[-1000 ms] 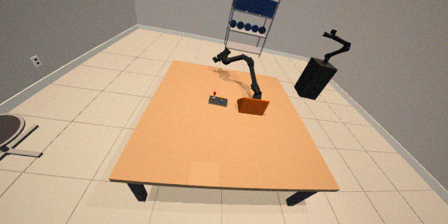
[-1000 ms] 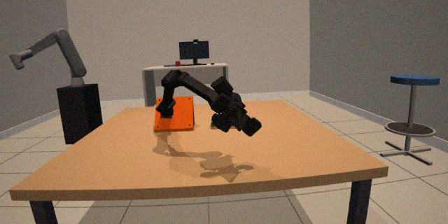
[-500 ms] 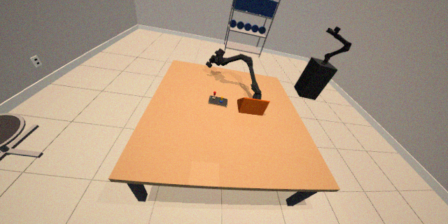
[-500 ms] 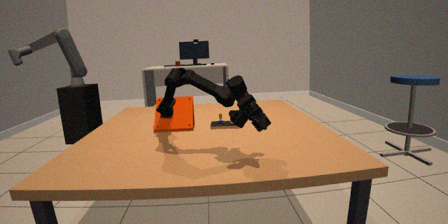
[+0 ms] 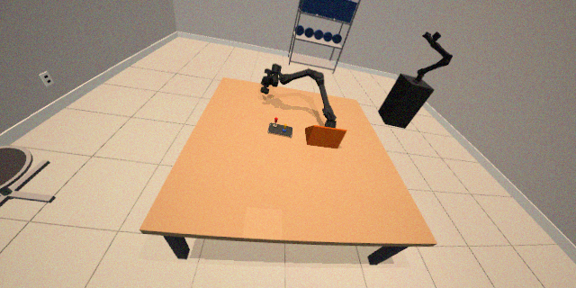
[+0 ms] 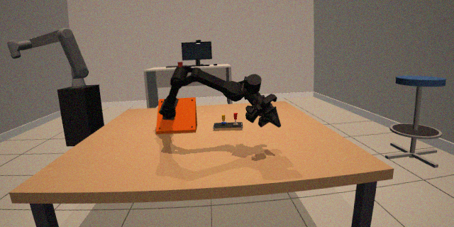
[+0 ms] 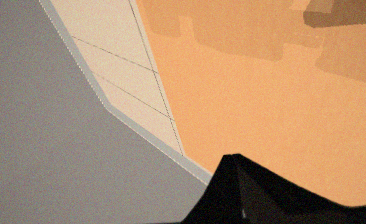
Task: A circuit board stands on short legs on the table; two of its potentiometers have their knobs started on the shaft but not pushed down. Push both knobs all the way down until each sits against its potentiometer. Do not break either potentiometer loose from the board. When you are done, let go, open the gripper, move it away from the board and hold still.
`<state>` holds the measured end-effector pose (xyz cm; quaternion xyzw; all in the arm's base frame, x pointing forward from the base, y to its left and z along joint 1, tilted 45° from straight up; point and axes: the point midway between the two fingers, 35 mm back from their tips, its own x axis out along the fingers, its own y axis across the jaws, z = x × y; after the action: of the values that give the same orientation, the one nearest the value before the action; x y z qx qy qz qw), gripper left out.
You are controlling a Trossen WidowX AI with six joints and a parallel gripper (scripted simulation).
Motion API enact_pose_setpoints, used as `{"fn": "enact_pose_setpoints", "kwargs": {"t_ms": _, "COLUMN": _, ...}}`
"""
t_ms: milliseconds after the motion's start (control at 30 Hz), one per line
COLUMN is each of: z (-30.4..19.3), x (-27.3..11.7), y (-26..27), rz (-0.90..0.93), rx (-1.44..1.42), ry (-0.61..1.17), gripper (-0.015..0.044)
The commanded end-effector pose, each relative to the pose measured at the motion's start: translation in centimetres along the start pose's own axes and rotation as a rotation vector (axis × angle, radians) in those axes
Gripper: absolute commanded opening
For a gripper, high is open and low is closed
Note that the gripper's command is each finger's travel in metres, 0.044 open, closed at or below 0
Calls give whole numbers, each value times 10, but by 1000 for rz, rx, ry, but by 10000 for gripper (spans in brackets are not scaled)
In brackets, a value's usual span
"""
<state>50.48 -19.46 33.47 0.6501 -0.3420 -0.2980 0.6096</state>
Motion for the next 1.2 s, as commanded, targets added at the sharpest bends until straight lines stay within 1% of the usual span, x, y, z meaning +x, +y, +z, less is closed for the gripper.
{"fn": "enact_pose_setpoints", "kwargs": {"t_ms": 0, "z": -18, "x": -11, "y": -32, "rz": -87, "rx": -112, "ry": 44, "gripper": 0}}
{"fn": "enact_pose_setpoints", "kwargs": {"t_ms": 300, "z": -49, "x": -47, "y": -88, "rz": -250, "rx": -350, "ry": 146, "gripper": 0}}
{"fn": "enact_pose_setpoints", "kwargs": {"t_ms": 600, "z": -68, "x": -92, "y": -140, "rz": -394, "rx": -599, "ry": 255, "gripper": 0}}
{"fn": "enact_pose_setpoints", "kwargs": {"t_ms": 867, "z": -74, "x": -136, "y": -181, "rz": -506, "rx": -831, "ry": 355, "gripper": 0}}
{"fn": "enact_pose_setpoints", "kwargs": {"t_ms": 1167, "z": -70, "x": -187, "y": -219, "rz": -615, "rx": -1100, "ry": 466, "gripper": 0}}
